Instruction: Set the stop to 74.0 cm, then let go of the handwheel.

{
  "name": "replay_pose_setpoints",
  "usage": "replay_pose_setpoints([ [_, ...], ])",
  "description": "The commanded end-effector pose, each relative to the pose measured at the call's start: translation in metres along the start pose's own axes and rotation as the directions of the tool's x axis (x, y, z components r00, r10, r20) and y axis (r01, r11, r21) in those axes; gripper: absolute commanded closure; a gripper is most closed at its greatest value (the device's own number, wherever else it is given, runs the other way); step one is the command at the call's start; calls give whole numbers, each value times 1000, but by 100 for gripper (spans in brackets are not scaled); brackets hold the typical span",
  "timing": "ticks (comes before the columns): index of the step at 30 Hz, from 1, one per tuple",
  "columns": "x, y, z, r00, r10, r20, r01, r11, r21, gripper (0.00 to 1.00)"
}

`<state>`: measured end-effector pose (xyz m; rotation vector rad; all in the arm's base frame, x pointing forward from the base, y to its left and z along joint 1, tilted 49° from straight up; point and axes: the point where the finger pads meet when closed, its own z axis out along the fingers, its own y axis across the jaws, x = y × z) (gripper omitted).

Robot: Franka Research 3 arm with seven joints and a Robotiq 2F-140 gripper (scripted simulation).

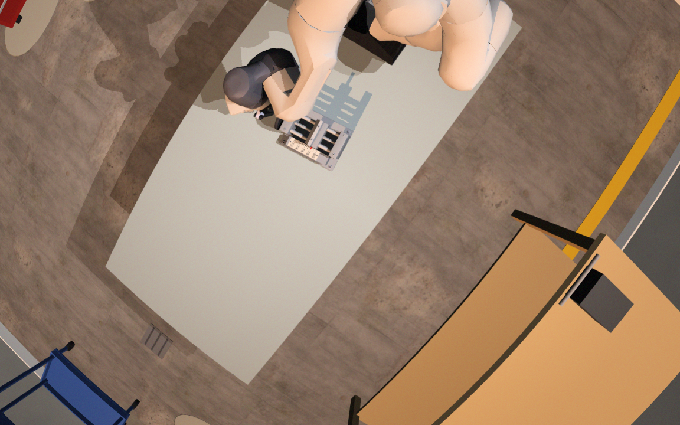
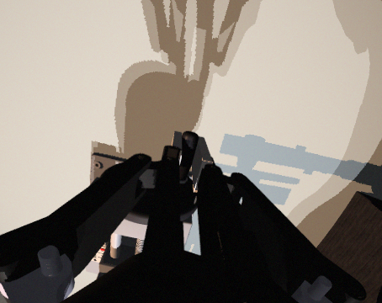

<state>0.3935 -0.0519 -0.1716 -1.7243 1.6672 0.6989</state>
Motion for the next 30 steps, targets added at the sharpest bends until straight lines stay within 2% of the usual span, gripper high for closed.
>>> replay_pose_setpoints([
  [1,0,-5,6,1000,5,-3,-5,1000,3,96],
  [19,0,-32,13,1000,5,-3,-5,1000,3,96],
  [30,1,-53,1,1000,5,-3,-5,1000,3,96],
])
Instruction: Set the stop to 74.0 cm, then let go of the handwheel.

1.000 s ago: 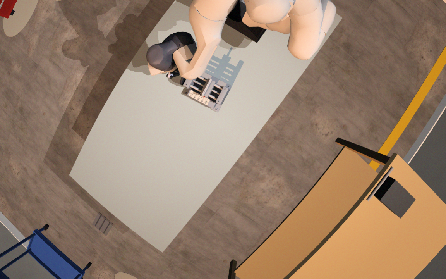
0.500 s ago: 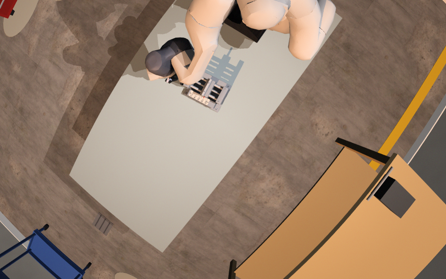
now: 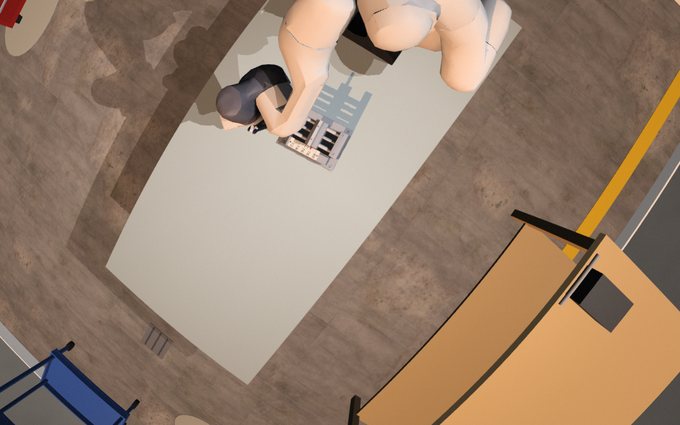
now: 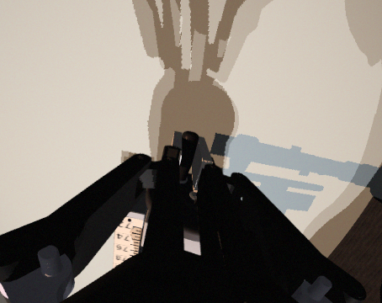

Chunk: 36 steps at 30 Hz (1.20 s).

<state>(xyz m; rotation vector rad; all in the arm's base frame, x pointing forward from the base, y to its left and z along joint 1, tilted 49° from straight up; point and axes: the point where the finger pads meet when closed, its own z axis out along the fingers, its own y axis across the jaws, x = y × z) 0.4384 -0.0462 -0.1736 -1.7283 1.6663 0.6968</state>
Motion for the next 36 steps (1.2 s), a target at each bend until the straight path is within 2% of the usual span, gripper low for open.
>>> replay_pose_setpoints([
  [1,0,-10,-9,1000,8,-1,-8,1000,4,96],
  [9,0,-16,-29,1000,8,-1,-8,1000,4,96],
  [20,0,-3,-54,1000,8,-1,-8,1000,4,96],
  [36,0,24,-61,1000,8,-1,-8,1000,4,96],
])
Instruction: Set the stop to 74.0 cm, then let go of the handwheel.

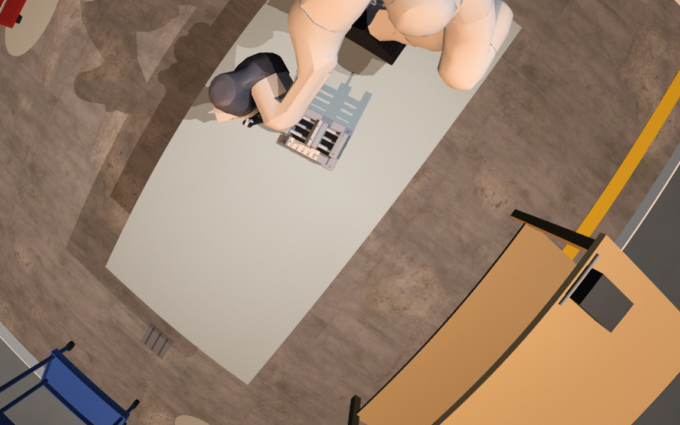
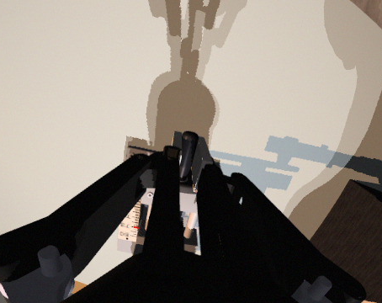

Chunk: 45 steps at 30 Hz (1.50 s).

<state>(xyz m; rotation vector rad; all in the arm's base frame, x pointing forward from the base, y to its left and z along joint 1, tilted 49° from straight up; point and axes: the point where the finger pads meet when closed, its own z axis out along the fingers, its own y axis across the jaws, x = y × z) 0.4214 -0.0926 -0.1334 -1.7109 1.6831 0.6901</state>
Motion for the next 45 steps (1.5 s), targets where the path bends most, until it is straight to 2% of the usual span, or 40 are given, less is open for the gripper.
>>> replay_pose_setpoints([
  [1,0,12,2,1000,-7,2,7,1000,-8,96],
  [11,1,28,10,1000,-7,2,7,1000,-8,96],
  [19,1,38,33,1000,-7,2,7,1000,-8,96],
  [22,1,38,37,1000,-7,2,7,1000,-8,96],
  [34,0,24,62,1000,-7,2,7,1000,-8,96],
  [45,0,6,68,1000,-7,2,7,1000,-8,96],
])
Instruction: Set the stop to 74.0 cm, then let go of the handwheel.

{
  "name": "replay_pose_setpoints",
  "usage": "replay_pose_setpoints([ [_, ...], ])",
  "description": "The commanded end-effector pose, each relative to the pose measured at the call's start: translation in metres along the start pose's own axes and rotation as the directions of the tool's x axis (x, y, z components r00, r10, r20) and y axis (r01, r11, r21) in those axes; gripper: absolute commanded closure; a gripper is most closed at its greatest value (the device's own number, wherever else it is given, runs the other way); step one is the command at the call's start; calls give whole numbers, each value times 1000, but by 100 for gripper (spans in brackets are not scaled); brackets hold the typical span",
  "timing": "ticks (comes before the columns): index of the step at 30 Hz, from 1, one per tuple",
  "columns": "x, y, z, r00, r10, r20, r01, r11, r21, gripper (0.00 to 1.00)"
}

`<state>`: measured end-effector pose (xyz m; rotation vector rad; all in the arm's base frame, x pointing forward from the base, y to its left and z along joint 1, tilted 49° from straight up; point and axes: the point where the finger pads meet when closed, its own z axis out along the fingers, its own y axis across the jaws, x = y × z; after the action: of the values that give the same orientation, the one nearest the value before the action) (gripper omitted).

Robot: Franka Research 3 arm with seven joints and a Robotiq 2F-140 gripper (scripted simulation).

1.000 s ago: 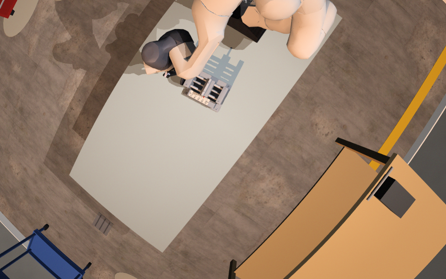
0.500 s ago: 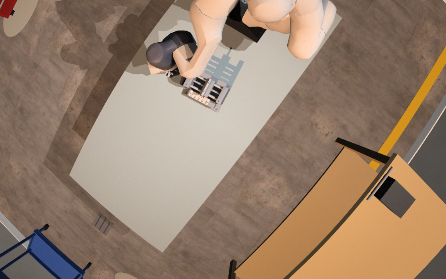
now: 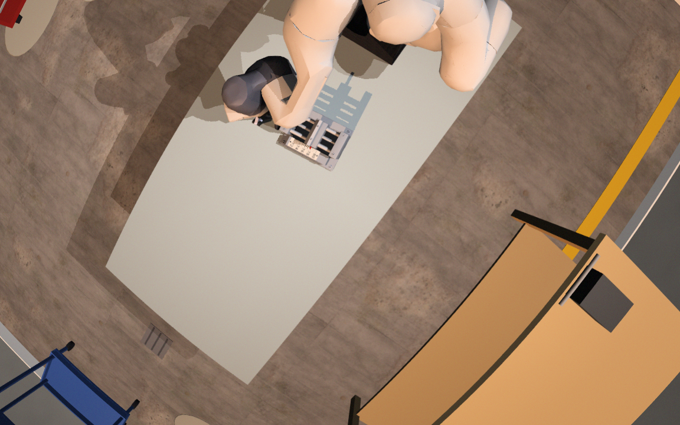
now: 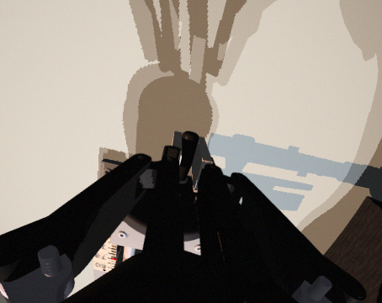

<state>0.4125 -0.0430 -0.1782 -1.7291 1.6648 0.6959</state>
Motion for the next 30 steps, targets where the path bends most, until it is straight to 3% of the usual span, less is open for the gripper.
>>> replay_pose_setpoints([
  [1,0,-9,2,1000,9,-1,-9,1000,4,96],
  [14,1,-31,-7,1000,9,-1,-9,1000,4,96],
  [21,1,-42,-28,1000,9,-1,-9,1000,4,96],
  [30,1,-38,-48,1000,9,-1,-9,1000,4,96],
])
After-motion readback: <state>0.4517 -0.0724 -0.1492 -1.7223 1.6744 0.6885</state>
